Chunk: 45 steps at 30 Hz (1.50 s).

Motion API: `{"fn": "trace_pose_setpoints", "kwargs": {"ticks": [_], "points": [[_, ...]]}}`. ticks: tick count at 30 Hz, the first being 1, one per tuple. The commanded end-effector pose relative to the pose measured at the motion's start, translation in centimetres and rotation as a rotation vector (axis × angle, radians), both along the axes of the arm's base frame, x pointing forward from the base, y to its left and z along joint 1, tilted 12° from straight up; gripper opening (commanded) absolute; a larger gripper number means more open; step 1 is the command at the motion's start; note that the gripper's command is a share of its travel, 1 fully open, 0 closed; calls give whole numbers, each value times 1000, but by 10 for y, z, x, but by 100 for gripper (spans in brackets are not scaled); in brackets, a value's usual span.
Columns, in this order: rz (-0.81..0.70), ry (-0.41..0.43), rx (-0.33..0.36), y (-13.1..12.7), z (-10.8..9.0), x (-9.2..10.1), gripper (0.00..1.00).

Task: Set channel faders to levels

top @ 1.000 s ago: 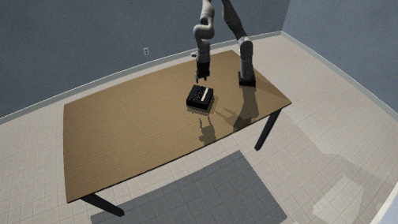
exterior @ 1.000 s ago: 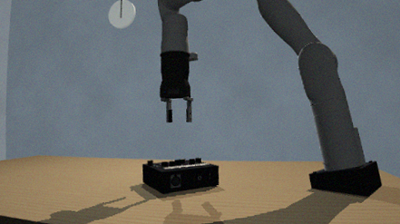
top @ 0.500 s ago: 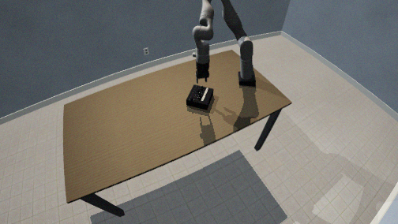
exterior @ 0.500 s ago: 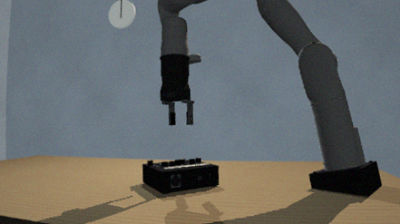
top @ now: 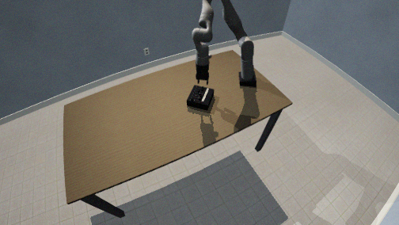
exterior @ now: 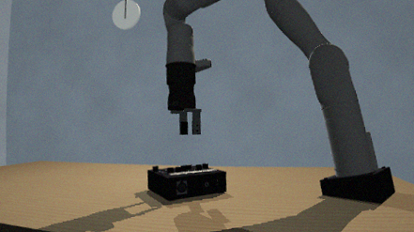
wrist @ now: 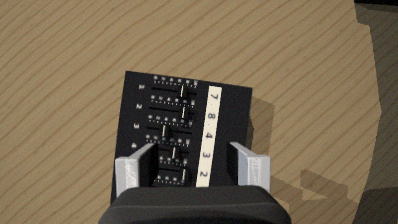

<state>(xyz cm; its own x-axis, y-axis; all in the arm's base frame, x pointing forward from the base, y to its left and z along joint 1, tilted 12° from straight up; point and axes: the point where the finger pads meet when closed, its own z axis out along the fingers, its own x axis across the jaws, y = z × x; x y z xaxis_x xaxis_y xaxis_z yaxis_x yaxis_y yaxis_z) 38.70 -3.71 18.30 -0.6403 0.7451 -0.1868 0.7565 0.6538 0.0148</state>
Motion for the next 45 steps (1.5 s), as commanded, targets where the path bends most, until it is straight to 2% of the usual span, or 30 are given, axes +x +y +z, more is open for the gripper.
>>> {"fn": "trace_pose_setpoints", "kwargs": {"ticks": [1, 4, 6, 21, 23, 36, 45], "points": [[-63, -8, 7, 2, -3, -1, 100], [-173, -22, 22, 3, -7, -2, 100], [-173, -22, 22, 3, -7, -2, 100], [-758, -99, 101, 5, -27, -2, 100], [-758, -99, 101, 5, -27, -2, 100], [-1216, -166, 161, 6, -40, 4, 100], [-1408, -197, 186, 5, -45, 8, 100]]}}
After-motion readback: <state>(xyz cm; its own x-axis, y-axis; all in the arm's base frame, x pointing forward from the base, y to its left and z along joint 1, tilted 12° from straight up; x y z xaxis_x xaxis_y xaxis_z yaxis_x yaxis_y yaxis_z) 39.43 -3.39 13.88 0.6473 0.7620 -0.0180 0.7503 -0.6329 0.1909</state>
